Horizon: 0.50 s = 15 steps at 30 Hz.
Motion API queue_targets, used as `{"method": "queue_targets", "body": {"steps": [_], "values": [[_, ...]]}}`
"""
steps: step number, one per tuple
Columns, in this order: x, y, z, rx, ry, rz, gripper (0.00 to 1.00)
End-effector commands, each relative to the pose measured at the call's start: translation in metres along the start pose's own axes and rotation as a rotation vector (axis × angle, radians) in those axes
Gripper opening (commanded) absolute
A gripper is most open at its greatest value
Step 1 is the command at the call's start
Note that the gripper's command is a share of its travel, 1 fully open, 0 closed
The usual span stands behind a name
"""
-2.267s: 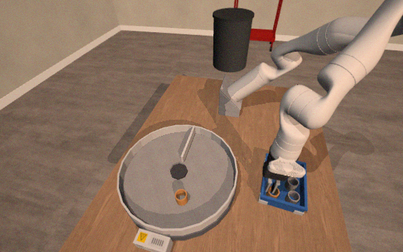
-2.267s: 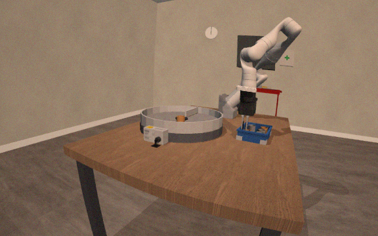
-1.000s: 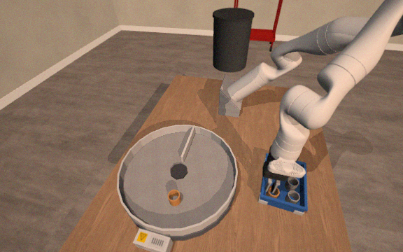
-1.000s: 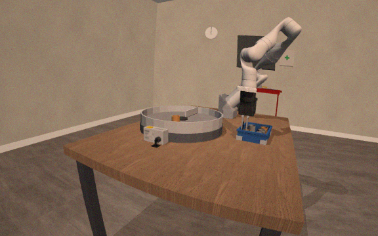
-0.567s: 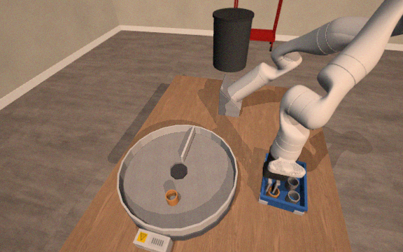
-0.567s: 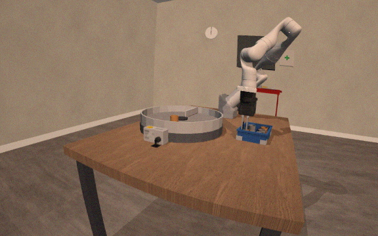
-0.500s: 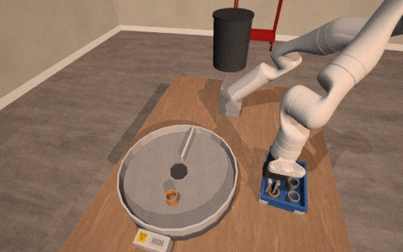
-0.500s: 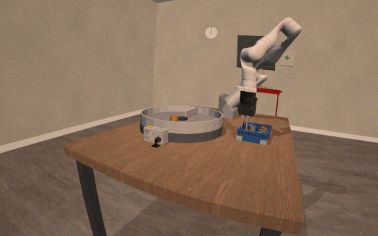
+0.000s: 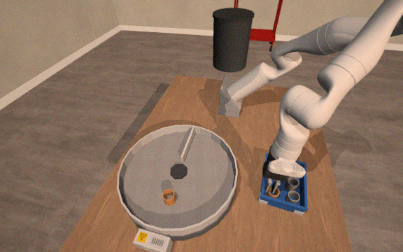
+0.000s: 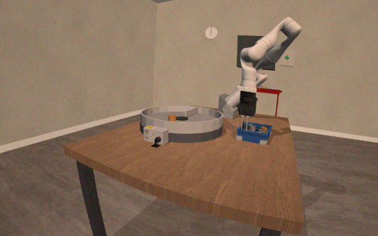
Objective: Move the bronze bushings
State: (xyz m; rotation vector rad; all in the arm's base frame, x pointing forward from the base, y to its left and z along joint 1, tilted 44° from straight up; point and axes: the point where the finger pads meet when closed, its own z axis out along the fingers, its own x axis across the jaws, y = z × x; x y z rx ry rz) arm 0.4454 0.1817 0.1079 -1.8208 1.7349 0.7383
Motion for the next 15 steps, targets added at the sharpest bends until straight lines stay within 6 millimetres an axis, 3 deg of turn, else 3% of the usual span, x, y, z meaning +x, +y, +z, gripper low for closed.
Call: {"method": "queue_targets", "body": {"steps": [1,15], "values": [[0.000,-0.001,0.000,0.005,-0.003,0.000,0.36],[0.000,-0.001,0.012,0.005,-0.003,0.000,0.36]]}}
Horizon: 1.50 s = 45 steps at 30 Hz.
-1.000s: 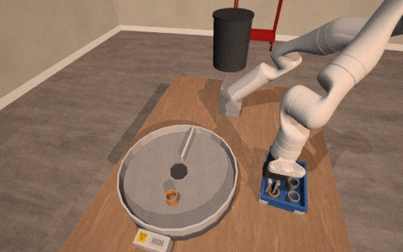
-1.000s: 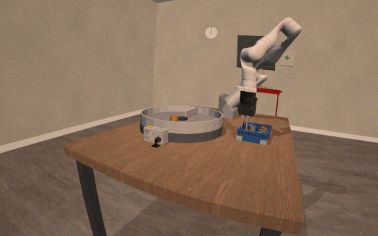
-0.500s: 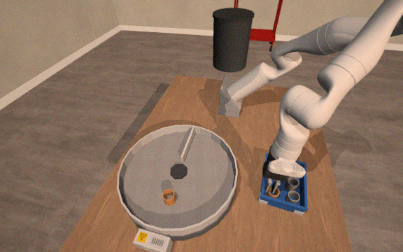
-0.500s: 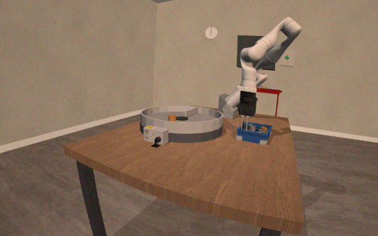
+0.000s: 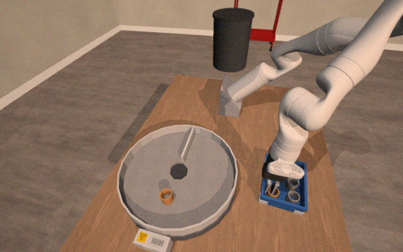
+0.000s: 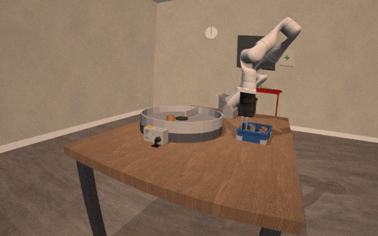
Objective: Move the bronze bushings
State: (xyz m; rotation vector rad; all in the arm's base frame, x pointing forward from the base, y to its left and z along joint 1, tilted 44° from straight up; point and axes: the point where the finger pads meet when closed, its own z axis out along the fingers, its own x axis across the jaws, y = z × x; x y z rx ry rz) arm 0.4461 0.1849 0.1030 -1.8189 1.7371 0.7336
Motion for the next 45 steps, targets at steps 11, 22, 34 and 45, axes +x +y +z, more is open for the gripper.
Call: {"method": "queue_targets", "body": {"steps": [11,22,34,45], "values": [[-0.001,0.000,0.018,0.002,-0.004,-0.001,0.36],[-0.001,0.000,0.019,0.002,-0.004,-0.001,0.36],[-0.001,0.000,0.019,0.002,-0.004,-0.001,0.36],[-0.001,0.000,0.019,0.002,-0.004,-0.001,0.36]]}}
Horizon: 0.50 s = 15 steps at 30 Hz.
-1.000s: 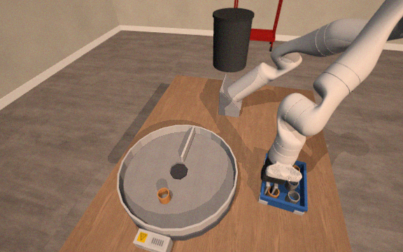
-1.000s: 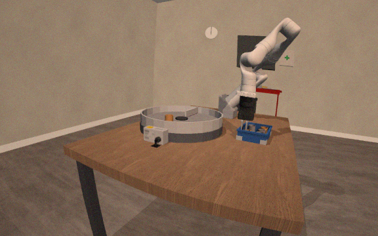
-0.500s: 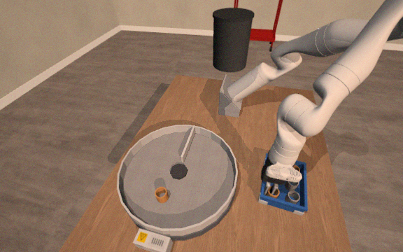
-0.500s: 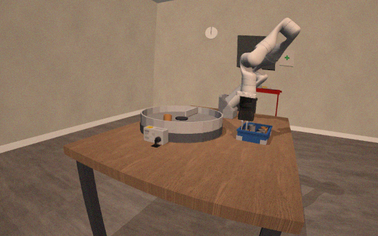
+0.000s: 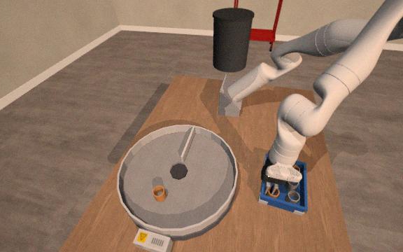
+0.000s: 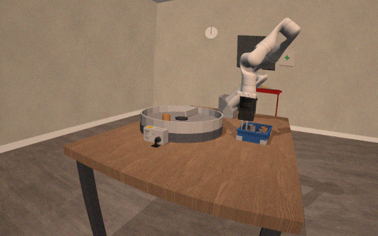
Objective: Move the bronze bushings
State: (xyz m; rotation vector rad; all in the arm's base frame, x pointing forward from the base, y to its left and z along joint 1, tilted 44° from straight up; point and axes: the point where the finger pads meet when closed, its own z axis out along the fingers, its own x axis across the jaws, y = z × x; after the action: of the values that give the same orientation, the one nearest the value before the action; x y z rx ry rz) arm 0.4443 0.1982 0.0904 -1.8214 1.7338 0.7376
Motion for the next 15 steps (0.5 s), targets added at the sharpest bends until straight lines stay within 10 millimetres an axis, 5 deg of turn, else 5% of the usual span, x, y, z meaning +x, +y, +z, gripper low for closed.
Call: {"method": "queue_targets", "body": {"steps": [1,4,5,15], "values": [[0.0003,-0.0010,0.0004,0.005,-0.003,0.001,0.36],[0.0003,-0.0010,0.0004,0.005,-0.003,0.001,0.36],[0.0003,-0.0010,0.0004,0.005,-0.003,0.001,0.00],[0.0003,-0.0010,0.0004,0.005,-0.003,0.001,0.00]]}}
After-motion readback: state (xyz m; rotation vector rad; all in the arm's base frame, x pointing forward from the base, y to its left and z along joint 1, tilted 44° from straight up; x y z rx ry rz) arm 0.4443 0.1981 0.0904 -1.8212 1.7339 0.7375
